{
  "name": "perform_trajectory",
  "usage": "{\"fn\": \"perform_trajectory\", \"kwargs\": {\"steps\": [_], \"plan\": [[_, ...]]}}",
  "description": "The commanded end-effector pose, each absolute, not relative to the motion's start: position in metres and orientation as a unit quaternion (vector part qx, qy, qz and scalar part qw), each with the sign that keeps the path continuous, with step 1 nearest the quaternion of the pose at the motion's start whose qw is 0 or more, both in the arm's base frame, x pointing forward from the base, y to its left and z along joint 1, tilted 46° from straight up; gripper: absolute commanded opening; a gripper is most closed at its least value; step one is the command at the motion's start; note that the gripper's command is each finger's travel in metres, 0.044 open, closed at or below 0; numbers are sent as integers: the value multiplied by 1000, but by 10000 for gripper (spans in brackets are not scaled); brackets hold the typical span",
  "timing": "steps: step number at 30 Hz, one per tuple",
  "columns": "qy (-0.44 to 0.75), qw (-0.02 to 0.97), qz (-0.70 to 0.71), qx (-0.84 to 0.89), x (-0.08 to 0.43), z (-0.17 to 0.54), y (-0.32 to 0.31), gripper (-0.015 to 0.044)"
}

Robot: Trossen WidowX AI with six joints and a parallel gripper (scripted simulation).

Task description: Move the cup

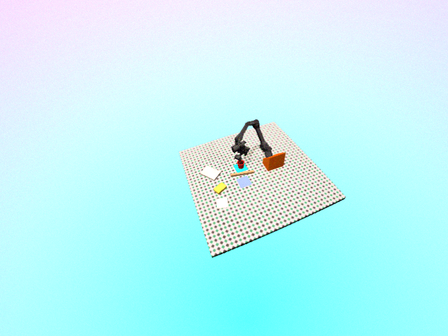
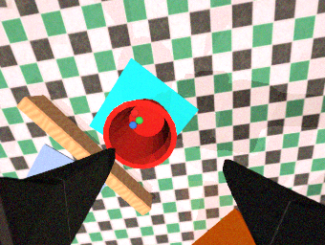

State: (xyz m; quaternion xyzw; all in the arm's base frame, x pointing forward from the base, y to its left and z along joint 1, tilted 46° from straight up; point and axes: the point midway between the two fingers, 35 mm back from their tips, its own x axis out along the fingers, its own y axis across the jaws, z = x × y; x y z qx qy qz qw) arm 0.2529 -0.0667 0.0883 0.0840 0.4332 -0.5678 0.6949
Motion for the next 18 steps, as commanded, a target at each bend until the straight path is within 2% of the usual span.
{"fn": "perform_trajectory", "kwargs": {"steps": [1, 18], "plan": [[432, 698, -565, 88, 255, 98, -56, 440], [431, 698, -565, 86, 254, 120, -33, 440]]}}
